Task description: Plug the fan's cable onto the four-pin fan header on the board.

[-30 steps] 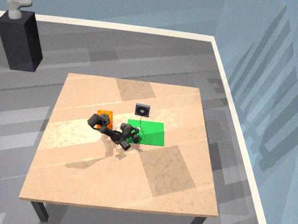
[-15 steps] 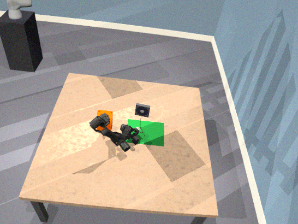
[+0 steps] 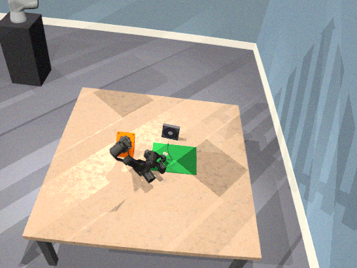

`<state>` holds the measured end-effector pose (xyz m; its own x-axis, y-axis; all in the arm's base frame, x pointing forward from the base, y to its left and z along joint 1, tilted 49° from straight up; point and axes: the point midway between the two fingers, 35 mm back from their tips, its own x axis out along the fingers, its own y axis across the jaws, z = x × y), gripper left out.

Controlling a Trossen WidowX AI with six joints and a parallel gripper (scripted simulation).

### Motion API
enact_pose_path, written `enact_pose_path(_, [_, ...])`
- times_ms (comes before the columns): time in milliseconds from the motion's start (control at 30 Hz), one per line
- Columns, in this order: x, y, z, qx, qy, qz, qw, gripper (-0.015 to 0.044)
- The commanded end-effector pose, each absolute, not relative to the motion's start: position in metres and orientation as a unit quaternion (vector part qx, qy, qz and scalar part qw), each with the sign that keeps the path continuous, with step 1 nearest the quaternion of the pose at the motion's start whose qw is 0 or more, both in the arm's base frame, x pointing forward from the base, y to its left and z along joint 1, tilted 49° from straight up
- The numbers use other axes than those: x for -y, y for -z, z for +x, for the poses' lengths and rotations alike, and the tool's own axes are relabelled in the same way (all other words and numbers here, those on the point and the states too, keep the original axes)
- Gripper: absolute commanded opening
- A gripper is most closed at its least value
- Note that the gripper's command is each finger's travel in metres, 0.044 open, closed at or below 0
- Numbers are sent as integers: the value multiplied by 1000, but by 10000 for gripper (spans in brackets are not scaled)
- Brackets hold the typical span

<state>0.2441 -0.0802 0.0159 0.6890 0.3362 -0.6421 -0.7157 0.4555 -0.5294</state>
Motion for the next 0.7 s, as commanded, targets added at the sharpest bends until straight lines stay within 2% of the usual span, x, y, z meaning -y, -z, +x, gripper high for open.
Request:
enact_pose_path(0, [84, -15, 246, -226, -320, -415, 821, 0])
enact_pose_path(667, [91, -5, 243, -231, -321, -412, 821, 0])
